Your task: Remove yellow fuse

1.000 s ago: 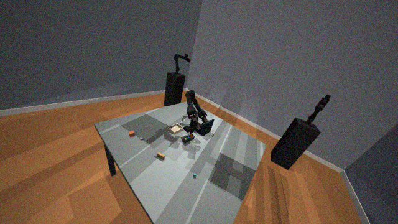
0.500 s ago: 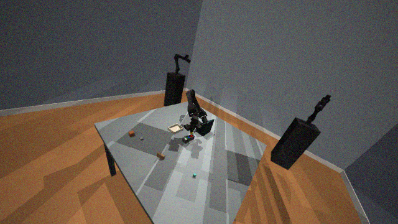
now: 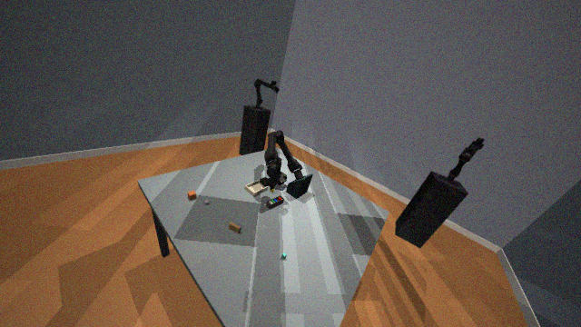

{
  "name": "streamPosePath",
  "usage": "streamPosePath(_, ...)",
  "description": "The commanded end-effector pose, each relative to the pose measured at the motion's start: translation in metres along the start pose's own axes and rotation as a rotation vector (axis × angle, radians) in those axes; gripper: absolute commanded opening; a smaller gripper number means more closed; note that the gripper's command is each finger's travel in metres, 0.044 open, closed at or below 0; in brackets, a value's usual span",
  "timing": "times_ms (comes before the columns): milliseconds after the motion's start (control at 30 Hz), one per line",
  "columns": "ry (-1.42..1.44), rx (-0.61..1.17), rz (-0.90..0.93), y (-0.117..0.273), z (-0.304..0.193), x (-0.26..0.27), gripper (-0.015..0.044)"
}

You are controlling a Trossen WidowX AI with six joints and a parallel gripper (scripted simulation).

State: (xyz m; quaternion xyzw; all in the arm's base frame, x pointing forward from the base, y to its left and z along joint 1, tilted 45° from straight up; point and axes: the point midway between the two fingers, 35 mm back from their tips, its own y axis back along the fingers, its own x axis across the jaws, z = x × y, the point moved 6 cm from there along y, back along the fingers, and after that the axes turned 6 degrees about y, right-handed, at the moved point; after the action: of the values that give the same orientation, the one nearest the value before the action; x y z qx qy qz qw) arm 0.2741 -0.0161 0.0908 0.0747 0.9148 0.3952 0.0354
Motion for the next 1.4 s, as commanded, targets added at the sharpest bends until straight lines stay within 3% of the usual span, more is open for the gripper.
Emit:
streamPosePath(0, -0.005, -0.002, -0.01, 0.003, -0.024, -0.005, 0.0)
streamPosePath(567, -0.01, 0.033, -0.007, 0.005, -0.139, 0.004, 0.0)
streamPosePath(1367, -0.011, 0.035, -0.007, -0.026, -0.141, 0.004, 0.0)
